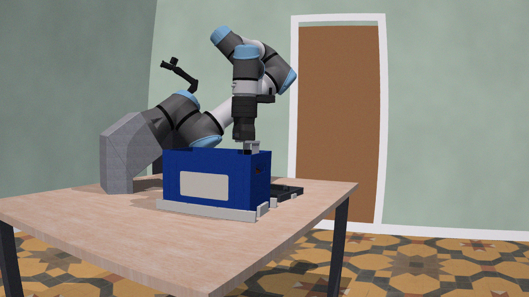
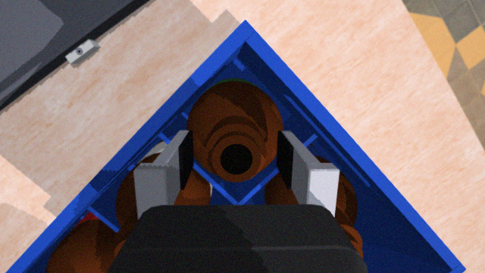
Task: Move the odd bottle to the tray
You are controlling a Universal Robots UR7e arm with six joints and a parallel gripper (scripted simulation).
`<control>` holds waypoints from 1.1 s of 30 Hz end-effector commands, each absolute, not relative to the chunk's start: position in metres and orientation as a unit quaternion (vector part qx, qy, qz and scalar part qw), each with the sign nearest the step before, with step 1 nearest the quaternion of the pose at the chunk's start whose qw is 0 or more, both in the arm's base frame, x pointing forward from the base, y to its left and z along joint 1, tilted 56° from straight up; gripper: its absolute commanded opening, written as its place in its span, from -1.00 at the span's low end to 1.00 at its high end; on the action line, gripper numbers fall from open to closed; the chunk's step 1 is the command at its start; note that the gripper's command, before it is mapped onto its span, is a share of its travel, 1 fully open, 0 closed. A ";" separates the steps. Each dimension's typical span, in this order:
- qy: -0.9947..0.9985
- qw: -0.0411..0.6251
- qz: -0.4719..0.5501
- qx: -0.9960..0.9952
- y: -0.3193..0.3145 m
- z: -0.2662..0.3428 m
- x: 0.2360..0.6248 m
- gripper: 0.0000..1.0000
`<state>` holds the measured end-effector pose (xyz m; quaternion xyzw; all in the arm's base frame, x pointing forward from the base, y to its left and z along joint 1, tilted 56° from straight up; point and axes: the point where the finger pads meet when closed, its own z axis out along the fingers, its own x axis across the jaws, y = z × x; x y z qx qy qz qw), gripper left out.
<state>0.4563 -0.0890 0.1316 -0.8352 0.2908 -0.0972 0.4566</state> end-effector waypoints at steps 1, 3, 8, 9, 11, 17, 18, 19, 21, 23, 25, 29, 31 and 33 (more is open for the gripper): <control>0.291 0.456 -0.098 -0.835 -0.090 0.132 0.456 1.00; 0.291 0.456 -0.098 -0.835 -0.090 0.132 0.456 1.00; 0.291 0.456 -0.098 -0.835 -0.090 0.132 0.456 -1.00; 0.291 0.456 -0.098 -0.835 -0.090 0.132 0.456 -1.00; 0.291 0.456 -0.098 -0.835 -0.090 0.132 0.456 -1.00; 0.291 0.456 -0.098 -0.835 -0.090 0.132 0.456 -1.00; 0.291 0.456 -0.098 -0.835 -0.090 0.132 0.456 -1.00; 0.291 0.456 -0.098 -0.835 -0.090 0.132 0.456 -1.00; 0.291 0.456 -0.098 -0.835 -0.090 0.132 0.456 -1.00; 0.291 0.456 -0.098 -0.835 -0.090 0.132 0.456 -1.00; 0.291 0.456 -0.098 -0.835 -0.090 0.132 0.456 -1.00; 0.291 0.456 -0.098 -0.835 -0.090 0.132 0.456 -1.00; 0.291 0.456 -0.098 -0.835 -0.090 0.132 0.456 -1.00; 0.291 0.456 -0.098 -0.835 -0.090 0.132 0.456 -1.00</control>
